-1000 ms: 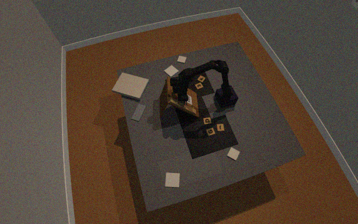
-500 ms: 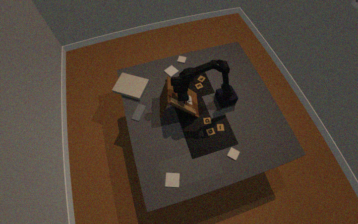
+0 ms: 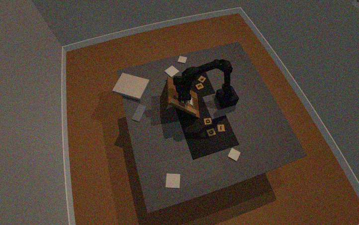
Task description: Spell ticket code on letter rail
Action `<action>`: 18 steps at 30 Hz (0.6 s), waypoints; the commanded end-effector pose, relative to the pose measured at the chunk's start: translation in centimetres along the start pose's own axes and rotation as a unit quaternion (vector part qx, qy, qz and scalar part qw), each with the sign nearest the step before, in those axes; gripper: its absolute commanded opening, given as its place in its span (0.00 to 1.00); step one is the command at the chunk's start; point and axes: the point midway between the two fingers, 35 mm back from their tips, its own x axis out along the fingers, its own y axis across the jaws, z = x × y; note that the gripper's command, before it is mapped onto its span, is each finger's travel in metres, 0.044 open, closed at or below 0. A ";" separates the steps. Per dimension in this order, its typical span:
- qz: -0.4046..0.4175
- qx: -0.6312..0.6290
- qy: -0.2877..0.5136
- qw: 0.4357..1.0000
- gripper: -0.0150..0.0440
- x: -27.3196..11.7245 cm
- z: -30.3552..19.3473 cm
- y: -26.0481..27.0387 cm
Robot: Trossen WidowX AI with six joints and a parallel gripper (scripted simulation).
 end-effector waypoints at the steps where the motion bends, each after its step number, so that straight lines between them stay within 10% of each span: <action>1: 0.002 0.003 0.003 1.000 0.25 -0.4 -0.6 0.1; 5: 0.002 0.003 0.003 1.000 0.25 -0.4 -0.6 0.1; 18: 0.071 -0.415 -0.113 0.900 0.83 -7.9 -3.0 -4.2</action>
